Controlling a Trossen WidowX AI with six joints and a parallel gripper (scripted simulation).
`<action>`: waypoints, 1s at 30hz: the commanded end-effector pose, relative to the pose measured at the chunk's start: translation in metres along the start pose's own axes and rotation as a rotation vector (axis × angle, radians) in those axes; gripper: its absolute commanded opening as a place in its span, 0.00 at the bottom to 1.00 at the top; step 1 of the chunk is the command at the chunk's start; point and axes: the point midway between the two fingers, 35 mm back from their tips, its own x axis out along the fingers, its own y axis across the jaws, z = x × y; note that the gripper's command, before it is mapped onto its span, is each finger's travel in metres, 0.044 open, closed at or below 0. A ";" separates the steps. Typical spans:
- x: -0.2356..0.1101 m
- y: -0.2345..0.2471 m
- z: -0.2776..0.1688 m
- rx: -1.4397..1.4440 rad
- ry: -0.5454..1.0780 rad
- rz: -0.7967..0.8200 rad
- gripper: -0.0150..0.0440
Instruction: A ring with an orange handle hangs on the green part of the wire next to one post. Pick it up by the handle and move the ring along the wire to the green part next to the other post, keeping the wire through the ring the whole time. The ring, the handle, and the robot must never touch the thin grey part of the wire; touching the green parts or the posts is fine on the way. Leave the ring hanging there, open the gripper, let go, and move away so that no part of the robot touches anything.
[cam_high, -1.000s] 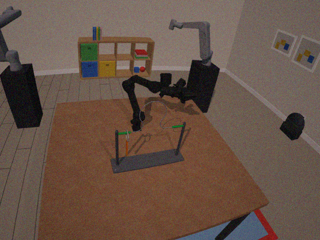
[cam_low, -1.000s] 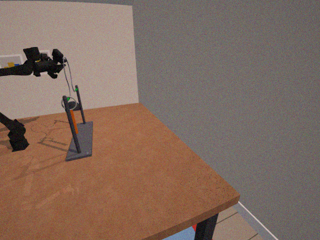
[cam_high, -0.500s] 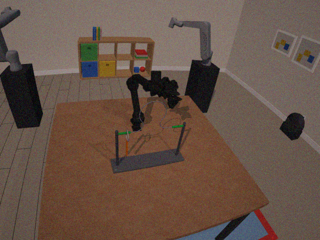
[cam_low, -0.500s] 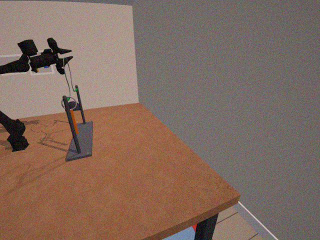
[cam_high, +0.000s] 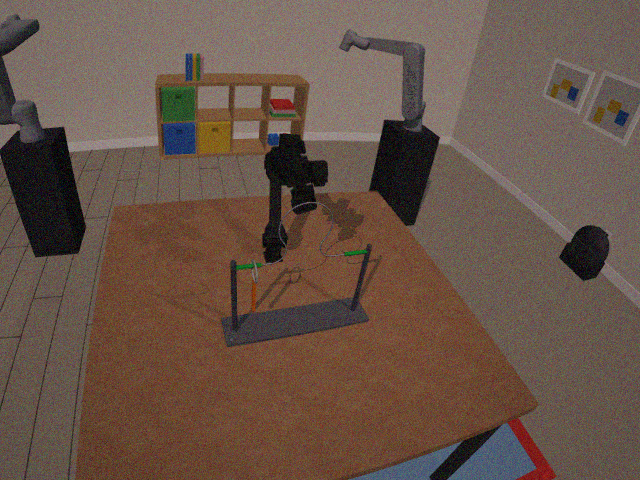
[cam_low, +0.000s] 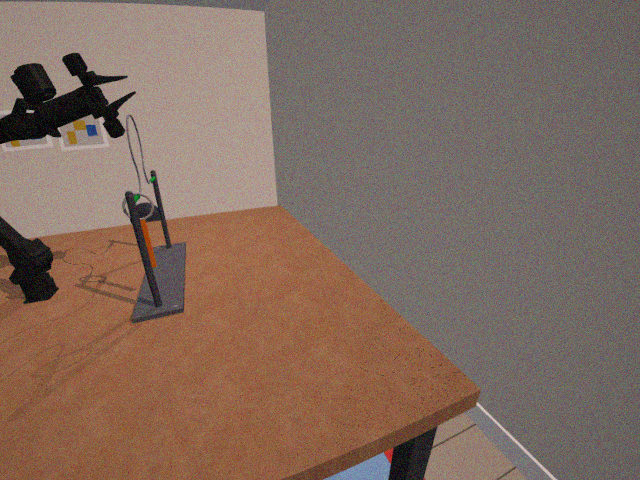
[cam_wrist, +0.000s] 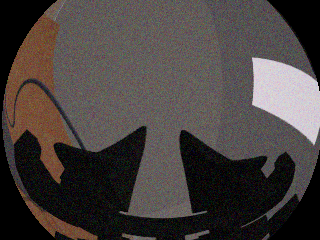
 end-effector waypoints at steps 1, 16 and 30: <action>-0.001 -0.008 -0.021 -0.056 0.066 -0.022 0.53; -0.003 0.027 -0.152 -0.059 0.338 0.028 0.53; -0.038 0.105 -0.269 0.188 0.430 0.113 0.53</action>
